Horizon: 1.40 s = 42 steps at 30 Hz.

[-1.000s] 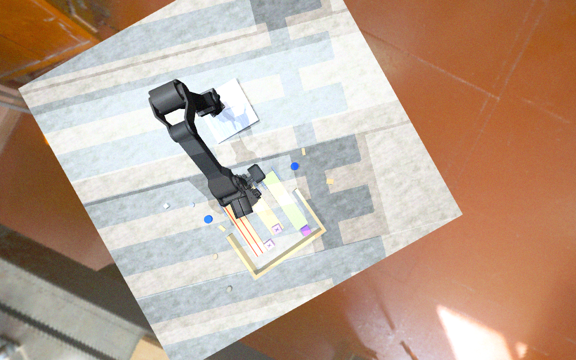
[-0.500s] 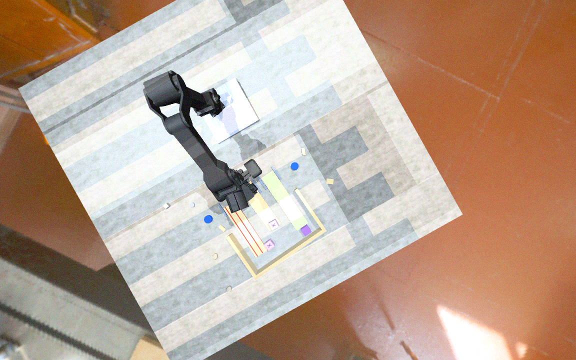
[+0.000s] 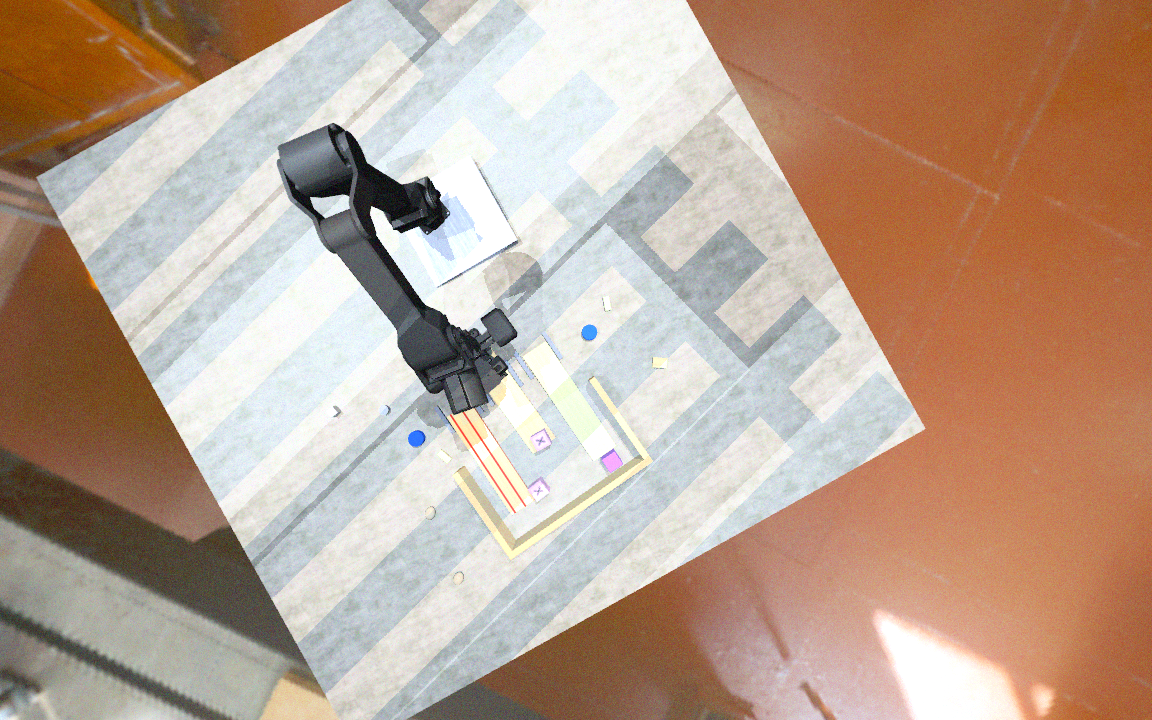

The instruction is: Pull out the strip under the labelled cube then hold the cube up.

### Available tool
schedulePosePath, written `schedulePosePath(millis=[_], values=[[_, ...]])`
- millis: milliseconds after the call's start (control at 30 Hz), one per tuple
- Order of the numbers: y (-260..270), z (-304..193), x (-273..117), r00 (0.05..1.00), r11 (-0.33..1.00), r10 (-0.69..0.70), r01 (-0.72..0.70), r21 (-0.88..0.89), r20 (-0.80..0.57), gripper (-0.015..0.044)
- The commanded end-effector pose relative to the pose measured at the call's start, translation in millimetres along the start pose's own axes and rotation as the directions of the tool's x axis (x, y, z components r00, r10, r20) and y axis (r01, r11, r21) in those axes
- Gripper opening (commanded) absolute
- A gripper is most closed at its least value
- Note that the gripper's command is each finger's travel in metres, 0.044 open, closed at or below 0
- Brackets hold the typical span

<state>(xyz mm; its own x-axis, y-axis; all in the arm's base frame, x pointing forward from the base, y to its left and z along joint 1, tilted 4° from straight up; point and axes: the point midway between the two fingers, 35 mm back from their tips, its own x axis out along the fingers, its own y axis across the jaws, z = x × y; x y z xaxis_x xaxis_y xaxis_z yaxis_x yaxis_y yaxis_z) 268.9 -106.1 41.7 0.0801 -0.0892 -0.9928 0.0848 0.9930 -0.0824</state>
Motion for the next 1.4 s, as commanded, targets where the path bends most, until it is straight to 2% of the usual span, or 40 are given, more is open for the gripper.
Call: schedulePosePath(millis=[0, 1367], values=[[2, -14, 5, 1.000, 1.000, 0.008, -0.008, -0.003, -0.029, 0.0000], [3, -73, 4, 0.999, 1.000, 0.008, -0.008, -0.004, -0.034, 0.0000]])
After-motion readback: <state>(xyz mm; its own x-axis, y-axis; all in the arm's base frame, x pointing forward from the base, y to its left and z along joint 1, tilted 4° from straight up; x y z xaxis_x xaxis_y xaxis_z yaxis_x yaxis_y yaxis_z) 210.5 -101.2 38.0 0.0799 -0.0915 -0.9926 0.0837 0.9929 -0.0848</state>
